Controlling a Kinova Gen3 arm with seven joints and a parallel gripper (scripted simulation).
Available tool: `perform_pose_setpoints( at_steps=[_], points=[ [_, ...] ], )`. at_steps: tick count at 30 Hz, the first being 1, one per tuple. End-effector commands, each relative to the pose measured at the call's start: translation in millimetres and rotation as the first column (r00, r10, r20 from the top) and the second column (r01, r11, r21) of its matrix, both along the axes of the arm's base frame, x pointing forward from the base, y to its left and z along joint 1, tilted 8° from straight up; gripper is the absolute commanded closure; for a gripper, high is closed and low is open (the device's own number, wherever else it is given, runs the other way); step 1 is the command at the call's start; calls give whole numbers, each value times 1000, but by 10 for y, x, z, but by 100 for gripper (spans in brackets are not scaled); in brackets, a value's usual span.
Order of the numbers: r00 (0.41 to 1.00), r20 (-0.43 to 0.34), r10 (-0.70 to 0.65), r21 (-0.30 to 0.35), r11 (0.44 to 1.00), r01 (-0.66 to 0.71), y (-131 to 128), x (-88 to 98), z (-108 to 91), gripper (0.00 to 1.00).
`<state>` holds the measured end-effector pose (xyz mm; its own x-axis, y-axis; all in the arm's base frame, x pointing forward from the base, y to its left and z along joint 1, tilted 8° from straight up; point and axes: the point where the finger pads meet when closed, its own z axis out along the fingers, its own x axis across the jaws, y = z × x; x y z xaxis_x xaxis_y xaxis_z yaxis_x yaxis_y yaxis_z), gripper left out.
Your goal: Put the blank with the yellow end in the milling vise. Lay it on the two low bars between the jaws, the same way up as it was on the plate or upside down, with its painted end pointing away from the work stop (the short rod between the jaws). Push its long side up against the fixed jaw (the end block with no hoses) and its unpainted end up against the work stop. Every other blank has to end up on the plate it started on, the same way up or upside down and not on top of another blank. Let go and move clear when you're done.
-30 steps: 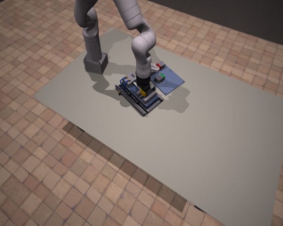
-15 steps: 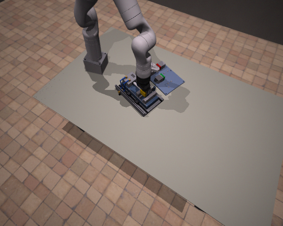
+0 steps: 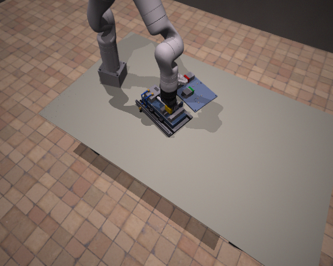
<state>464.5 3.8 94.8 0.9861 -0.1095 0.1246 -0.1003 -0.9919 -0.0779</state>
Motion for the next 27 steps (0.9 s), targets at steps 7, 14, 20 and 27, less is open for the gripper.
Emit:
perform_pose_setpoints(
  at_steps=[7,14,20,27],
  points=[
    [1000,2,-6,0,1000,6,-2,7,2,100],
    [1000,2,-12,1,1000,12,-2,8,-5,100],
    [1000,2,-3,0,1000,3,-1,6,5,100],
    [1000,2,-8,1,1000,8,-2,7,-1,100]
  ],
)
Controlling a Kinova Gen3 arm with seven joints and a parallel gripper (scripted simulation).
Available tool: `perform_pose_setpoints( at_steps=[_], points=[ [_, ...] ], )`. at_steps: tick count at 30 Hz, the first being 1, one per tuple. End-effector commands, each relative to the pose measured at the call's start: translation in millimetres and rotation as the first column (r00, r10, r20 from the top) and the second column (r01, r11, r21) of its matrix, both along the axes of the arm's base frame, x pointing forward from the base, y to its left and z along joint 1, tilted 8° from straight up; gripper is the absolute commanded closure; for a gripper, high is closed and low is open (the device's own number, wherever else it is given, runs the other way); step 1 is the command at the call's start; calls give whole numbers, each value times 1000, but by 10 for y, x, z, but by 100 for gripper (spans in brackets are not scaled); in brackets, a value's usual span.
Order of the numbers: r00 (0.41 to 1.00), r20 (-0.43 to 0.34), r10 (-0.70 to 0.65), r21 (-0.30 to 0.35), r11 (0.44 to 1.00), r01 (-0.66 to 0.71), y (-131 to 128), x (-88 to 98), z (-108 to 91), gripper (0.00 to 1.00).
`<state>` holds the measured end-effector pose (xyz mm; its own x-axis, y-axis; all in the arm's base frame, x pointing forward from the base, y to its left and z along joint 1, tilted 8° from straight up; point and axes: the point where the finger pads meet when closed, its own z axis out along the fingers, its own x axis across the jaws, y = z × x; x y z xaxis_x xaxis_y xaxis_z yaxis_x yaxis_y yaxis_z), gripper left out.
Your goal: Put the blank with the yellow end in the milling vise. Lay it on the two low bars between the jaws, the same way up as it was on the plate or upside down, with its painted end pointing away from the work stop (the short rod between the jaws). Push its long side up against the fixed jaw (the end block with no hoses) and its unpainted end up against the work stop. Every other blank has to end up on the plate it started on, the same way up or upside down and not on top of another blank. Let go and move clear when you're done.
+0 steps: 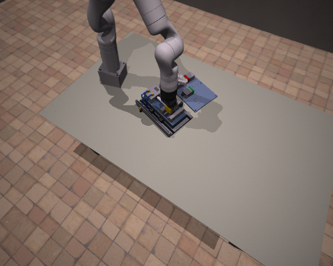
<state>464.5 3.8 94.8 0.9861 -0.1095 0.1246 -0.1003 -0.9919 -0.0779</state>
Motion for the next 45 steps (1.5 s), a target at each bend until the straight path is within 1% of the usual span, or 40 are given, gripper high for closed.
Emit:
perform_pose_setpoints(
  at_steps=[1,45],
  points=[
    [1000,2,-9,1,1000,9,-2,7,-2,100],
    [1000,2,-3,0,1000,3,-1,6,4,100]
  ],
)
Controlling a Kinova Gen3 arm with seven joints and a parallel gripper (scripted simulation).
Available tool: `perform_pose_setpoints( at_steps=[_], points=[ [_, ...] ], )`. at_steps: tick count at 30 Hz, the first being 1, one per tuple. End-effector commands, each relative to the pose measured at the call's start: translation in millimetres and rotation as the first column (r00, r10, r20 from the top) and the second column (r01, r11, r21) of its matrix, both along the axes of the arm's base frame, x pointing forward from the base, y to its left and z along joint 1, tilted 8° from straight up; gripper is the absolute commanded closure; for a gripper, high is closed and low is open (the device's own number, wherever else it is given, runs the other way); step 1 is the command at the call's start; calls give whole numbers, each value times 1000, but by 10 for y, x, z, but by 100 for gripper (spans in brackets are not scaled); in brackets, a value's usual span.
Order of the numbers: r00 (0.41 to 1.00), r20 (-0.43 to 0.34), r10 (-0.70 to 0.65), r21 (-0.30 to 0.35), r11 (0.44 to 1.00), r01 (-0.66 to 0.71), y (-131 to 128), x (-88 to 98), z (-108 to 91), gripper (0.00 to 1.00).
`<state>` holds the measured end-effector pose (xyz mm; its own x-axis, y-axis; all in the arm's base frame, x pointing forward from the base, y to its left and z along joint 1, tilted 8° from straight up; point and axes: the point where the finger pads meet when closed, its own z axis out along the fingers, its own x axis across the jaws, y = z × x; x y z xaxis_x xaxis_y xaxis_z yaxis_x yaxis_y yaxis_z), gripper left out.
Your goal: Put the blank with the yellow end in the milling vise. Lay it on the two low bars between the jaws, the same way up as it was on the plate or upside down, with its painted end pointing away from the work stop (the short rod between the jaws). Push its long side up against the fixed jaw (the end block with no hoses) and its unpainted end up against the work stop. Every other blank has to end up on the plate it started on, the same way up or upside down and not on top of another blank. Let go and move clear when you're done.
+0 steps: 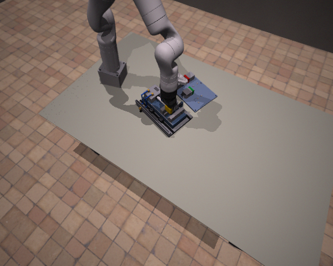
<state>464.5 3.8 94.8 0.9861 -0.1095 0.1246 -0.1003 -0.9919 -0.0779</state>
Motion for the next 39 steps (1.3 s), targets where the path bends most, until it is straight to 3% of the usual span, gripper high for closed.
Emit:
perform_pose_setpoints(
  at_steps=[1,39],
  points=[
    [1000,2,-4,0,1000,4,-2,6,4,100],
    [1000,2,-8,0,1000,8,-2,7,0,100]
  ],
)
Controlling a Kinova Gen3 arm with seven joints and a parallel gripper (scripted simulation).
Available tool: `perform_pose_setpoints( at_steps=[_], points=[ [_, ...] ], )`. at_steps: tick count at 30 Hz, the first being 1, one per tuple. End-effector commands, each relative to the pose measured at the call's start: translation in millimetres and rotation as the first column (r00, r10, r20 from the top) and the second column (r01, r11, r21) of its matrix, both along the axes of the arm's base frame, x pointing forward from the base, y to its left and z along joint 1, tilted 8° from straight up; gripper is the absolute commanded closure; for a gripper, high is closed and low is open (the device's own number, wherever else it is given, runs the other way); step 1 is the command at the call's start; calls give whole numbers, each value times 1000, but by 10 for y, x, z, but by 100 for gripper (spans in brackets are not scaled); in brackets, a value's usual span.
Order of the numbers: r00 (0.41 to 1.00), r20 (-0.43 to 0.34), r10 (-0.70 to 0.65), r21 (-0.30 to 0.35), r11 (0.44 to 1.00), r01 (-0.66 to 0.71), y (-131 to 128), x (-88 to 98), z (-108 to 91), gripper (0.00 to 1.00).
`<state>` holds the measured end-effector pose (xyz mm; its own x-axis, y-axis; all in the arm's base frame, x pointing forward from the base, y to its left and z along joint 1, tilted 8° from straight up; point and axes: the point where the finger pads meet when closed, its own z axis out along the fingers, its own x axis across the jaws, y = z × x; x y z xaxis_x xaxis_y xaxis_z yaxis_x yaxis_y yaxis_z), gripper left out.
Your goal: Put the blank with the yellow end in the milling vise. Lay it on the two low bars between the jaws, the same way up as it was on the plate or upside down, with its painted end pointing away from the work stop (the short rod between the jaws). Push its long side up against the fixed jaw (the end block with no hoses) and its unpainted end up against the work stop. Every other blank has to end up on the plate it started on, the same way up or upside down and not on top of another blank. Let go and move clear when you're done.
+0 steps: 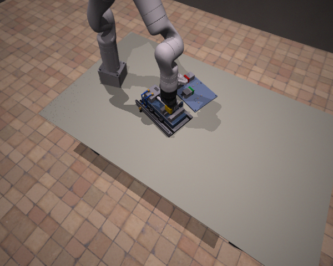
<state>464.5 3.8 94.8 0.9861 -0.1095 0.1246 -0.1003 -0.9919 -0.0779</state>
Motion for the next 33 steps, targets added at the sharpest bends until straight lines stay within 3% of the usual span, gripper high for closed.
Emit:
perform_pose_setpoints(
  at_steps=[1,33],
  points=[
    [1000,2,-8,1,1000,8,-2,7,-1,100],
    [1000,2,-7,0,1000,7,-2,7,1,100]
  ],
)
